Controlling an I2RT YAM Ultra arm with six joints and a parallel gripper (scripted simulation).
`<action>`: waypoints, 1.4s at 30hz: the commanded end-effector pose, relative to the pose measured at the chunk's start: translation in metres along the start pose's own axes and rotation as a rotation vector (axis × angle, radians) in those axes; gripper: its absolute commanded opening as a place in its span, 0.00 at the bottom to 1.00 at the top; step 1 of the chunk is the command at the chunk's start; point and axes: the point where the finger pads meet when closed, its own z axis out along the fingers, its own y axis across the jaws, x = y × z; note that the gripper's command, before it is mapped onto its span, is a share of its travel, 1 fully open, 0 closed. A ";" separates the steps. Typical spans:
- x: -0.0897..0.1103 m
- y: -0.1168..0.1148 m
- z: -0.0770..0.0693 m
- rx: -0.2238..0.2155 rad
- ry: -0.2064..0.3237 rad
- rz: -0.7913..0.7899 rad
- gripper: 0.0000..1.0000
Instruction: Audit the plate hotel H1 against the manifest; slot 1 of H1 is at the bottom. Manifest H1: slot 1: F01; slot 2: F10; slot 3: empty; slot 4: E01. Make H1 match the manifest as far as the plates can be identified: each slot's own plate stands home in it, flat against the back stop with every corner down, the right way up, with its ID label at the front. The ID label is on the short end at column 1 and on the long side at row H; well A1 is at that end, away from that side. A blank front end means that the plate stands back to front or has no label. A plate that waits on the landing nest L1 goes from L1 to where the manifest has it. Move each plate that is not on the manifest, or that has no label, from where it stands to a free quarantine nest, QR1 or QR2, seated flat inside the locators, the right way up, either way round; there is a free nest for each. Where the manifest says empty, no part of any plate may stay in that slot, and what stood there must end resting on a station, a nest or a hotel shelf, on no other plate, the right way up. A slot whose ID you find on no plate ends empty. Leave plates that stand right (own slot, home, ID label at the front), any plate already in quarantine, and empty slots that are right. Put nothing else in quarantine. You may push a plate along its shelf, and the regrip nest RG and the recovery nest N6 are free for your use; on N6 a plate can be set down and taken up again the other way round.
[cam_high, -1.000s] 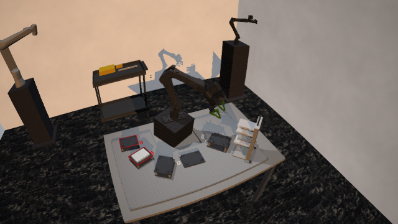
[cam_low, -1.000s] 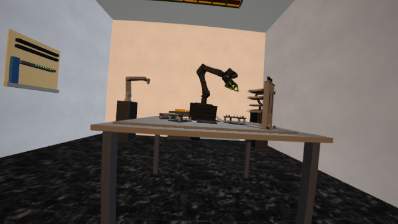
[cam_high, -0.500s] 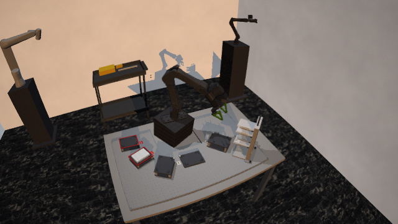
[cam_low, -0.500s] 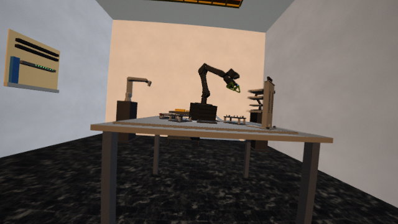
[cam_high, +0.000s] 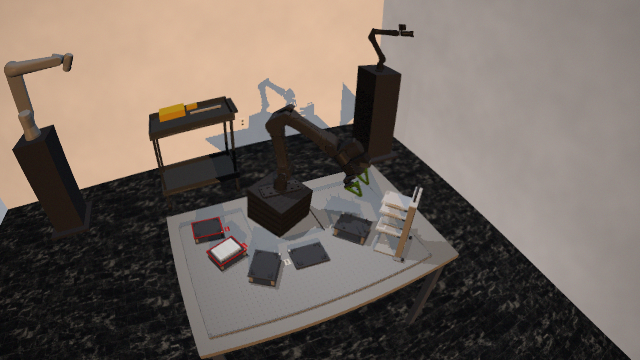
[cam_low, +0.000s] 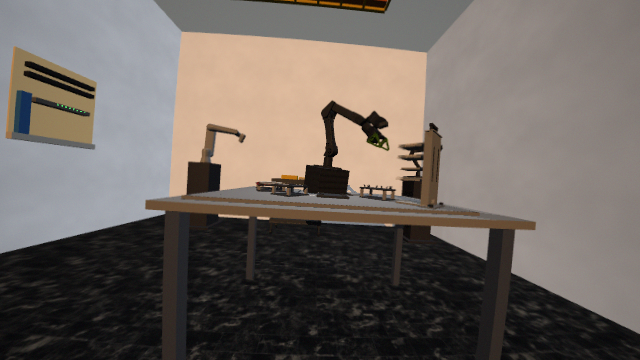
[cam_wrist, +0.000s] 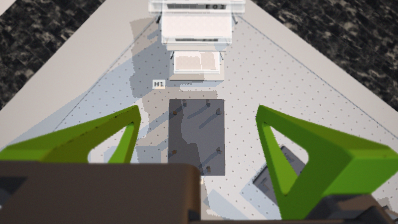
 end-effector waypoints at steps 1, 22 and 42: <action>-0.024 0.002 -0.002 -0.009 -0.068 0.010 1.00; -0.033 0.002 0.025 -0.009 -0.069 0.010 1.00; -0.033 0.002 0.025 -0.009 -0.069 0.010 1.00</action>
